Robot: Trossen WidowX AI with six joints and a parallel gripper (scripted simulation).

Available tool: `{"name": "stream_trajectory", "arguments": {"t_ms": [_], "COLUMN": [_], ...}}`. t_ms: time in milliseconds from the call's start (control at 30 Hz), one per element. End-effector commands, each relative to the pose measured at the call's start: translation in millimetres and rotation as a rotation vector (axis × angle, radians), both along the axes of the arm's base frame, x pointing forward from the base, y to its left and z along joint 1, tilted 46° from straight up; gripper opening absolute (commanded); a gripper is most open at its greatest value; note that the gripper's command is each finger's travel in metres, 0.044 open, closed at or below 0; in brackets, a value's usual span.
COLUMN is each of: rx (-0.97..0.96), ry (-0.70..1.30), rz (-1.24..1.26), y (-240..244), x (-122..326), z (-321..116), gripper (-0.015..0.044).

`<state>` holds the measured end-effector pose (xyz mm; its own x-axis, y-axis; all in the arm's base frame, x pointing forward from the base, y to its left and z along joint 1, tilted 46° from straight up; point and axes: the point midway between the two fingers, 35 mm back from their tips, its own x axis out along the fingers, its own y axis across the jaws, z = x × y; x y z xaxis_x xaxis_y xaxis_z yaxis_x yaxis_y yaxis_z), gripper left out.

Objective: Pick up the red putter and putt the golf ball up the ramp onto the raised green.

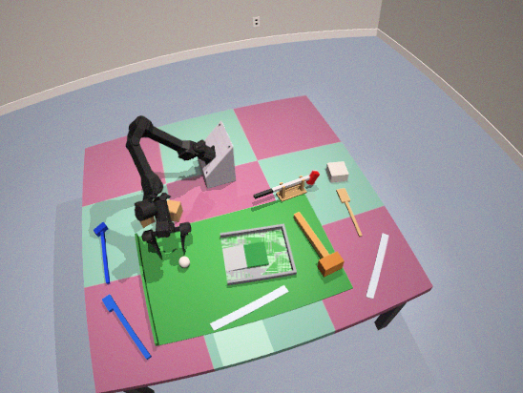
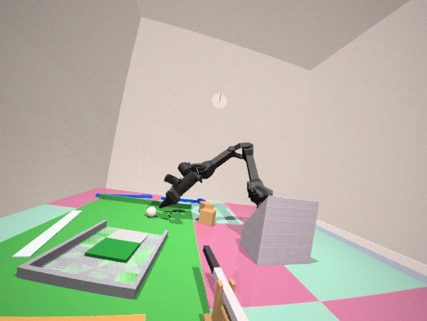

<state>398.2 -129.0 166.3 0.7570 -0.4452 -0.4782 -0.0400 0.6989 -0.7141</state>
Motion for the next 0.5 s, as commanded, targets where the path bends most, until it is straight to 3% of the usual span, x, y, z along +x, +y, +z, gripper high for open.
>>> {"name": "stream_trajectory", "arguments": {"t_ms": [0,300,467], "rx": [0.017,-0.032,-0.096], "ry": [0.193,0.604,0.766], "rz": [0.122,0.423,0.547], "y": [54.7,169.6,206.7], "x": [6.5,-27.4,-53.8], "z": [-49.5,-140.9,-170.7], "gripper": [0.0440,0.0440,0.0440]}}
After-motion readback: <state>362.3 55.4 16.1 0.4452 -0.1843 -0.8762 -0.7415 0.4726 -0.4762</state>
